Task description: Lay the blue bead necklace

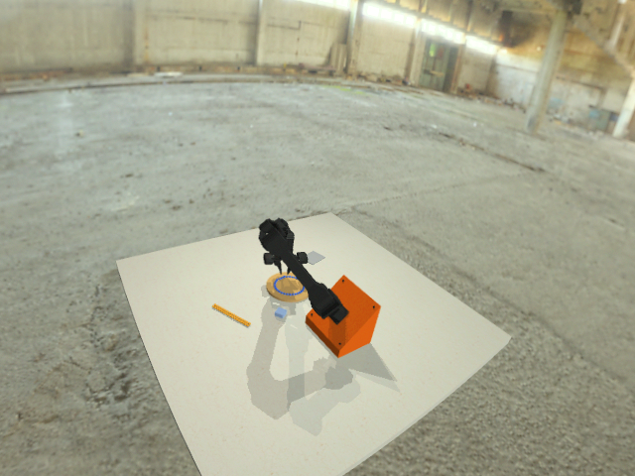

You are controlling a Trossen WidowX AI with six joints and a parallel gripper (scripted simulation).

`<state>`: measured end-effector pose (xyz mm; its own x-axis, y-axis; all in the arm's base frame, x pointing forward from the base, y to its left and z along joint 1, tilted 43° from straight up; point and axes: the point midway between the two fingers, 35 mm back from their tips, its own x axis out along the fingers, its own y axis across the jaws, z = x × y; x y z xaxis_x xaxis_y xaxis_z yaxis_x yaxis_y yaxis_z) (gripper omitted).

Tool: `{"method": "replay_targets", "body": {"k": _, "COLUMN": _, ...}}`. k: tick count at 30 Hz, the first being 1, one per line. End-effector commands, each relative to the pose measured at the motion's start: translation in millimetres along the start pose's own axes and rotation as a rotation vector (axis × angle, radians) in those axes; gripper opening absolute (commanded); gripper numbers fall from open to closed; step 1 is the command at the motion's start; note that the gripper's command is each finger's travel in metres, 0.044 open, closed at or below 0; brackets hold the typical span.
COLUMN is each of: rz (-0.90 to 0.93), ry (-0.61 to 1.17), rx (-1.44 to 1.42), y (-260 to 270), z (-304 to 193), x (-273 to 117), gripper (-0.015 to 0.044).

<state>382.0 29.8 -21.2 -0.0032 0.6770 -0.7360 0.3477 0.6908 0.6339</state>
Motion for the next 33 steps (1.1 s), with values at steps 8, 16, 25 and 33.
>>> {"method": "replay_targets", "body": {"k": 8, "rz": -0.001, "ry": -0.004, "rx": -1.274, "y": 15.5, "z": -10.8, "x": -17.5, "gripper": 0.0120}}
{"method": "replay_targets", "body": {"k": 16, "rz": -0.001, "ry": -0.004, "rx": -1.758, "y": 20.0, "z": -14.7, "x": -22.8, "gripper": 0.0120}}
{"method": "replay_targets", "body": {"k": 25, "rz": -0.002, "ry": -0.004, "rx": -1.862, "y": 20.8, "z": -15.3, "x": -23.7, "gripper": 0.0120}}
{"method": "replay_targets", "body": {"k": 33, "rz": -0.002, "ry": -0.004, "rx": -1.862, "y": 20.8, "z": -15.3, "x": -23.7, "gripper": 0.0120}}
